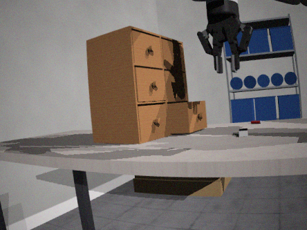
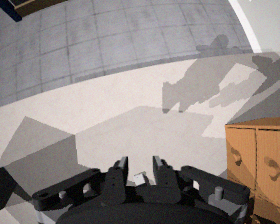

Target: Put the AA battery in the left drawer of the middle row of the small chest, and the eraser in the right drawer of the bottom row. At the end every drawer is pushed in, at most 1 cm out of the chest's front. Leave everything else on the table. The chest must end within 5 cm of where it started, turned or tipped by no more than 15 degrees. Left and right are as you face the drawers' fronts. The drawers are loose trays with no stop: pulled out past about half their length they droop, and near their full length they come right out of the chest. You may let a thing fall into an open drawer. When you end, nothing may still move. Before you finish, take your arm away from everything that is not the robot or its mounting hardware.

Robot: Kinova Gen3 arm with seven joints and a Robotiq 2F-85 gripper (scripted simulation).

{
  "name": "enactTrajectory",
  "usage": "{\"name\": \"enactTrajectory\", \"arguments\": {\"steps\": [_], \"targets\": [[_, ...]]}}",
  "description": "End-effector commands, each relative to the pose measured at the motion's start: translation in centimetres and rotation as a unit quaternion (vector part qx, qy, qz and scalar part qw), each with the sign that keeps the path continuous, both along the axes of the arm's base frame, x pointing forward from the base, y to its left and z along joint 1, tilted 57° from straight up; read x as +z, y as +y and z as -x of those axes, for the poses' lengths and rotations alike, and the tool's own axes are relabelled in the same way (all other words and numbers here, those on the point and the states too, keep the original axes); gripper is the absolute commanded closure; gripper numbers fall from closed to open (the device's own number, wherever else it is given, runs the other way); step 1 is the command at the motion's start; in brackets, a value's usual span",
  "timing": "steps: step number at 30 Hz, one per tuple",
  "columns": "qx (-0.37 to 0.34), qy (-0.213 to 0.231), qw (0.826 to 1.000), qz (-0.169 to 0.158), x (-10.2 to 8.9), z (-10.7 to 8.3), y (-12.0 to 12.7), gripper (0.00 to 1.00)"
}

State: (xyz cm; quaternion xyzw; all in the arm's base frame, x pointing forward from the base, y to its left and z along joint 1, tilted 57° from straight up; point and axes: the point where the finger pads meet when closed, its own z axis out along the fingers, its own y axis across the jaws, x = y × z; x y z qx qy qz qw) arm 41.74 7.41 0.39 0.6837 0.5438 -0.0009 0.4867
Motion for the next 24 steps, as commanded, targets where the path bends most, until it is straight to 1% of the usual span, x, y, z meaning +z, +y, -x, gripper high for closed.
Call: {"name": "enactTrajectory", "arguments": {"steps": [1,5,8,11,15,17,24], "targets": [[-0.009,-0.014,1.000,-0.011,0.1,-0.1,-0.2,0.67],[-0.044,-0.059,0.996,-0.046,0.1,-0.3,-0.8,0.67],[-0.070,-0.093,0.991,-0.073,0.1,-0.5,-1.3,0.67],[-0.096,-0.127,0.982,-0.100,0.2,-0.6,-1.7,0.67],[-0.131,-0.172,0.967,-0.136,0.2,-0.8,-2.4,0.67],[-0.131,-0.172,0.967,-0.136,0.2,-0.8,-2.4,0.67],[-0.191,-0.248,0.929,-0.197,0.3,-1.0,-3.5,0.67]]}}
